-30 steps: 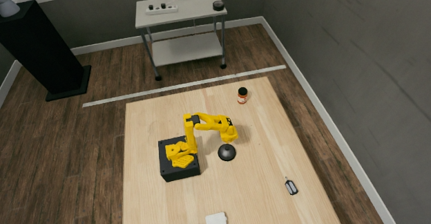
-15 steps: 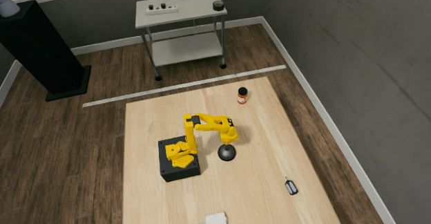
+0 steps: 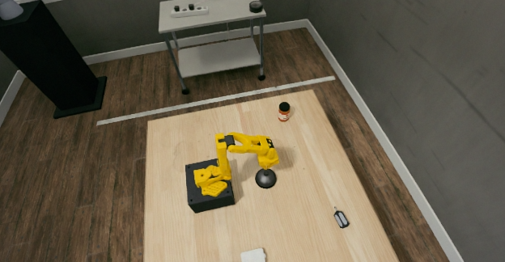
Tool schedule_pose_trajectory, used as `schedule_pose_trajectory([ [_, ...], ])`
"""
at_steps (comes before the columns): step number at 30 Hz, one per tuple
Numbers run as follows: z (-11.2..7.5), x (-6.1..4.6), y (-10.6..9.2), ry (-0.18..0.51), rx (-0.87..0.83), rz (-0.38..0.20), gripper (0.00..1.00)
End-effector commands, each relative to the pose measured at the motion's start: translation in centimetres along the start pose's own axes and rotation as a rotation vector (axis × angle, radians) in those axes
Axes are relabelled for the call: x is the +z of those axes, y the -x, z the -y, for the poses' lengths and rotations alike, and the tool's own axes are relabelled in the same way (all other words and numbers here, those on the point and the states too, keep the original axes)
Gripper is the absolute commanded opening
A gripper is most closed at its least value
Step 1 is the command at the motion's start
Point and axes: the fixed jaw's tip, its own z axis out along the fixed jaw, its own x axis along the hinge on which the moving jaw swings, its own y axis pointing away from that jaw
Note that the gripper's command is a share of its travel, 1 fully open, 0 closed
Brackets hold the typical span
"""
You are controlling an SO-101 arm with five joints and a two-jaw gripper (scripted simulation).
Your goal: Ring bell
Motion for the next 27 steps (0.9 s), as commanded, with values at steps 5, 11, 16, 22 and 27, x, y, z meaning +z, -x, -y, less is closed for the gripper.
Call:
schedule_pose_trajectory([
  [5,-0.34,0.31,-0.23,0.034,-0.010,0.001,0.00],
  [11,-0.38,0.36,-0.26,0.039,-0.011,0.001,0.00],
  [16,-0.38,0.36,-0.26,0.039,-0.011,0.001,0.00],
  [22,-0.38,0.46,-0.26,0.039,-0.011,0.001,0.00],
  [27,-0.37,0.69,-0.25,0.039,-0.011,0.001,0.00],
])
